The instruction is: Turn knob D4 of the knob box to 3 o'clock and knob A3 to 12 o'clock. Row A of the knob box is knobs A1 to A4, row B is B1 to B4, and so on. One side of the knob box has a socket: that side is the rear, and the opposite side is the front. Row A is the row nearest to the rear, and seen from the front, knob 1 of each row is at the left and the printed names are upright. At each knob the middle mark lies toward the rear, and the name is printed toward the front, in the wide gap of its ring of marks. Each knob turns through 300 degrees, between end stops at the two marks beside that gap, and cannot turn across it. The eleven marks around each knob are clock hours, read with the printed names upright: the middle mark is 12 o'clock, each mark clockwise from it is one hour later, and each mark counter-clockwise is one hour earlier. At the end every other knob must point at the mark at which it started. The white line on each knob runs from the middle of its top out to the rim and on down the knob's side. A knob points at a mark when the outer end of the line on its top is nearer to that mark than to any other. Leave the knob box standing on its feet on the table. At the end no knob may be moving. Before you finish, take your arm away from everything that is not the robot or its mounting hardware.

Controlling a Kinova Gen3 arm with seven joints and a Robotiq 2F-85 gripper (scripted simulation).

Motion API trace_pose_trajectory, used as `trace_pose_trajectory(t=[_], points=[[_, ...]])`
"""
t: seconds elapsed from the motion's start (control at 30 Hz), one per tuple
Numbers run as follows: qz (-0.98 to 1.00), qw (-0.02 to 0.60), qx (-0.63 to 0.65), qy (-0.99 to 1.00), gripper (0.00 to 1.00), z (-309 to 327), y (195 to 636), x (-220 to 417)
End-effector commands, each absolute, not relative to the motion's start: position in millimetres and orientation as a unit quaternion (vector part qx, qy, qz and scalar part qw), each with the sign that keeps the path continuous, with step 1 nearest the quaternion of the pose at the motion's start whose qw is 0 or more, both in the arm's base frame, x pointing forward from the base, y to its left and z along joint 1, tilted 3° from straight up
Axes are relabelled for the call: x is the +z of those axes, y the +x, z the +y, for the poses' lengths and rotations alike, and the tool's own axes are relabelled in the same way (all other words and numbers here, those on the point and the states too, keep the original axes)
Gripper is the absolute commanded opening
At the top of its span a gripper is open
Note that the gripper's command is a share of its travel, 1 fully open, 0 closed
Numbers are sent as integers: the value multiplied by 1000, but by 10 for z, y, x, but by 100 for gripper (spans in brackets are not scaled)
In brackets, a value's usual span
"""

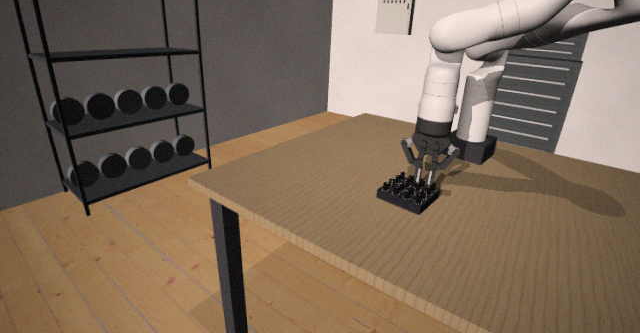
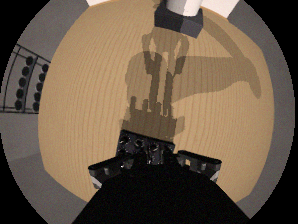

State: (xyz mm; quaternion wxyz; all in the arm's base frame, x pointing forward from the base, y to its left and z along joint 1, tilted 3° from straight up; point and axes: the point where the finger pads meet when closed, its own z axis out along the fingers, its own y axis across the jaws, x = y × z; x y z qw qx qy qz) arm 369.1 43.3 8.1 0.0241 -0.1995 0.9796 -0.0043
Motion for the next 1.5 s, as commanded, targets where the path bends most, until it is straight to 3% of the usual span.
trace_pose_trajectory(t=[0.0,0.43,0.47,1.47], points=[[979,24,-5,-201,19,420,3686,68],[979,24,-5,-201,19,420,3686,68],[979,24,-5,-201,8,420,3686,68],[979,24,-5,-201,8,420,3686,68]])
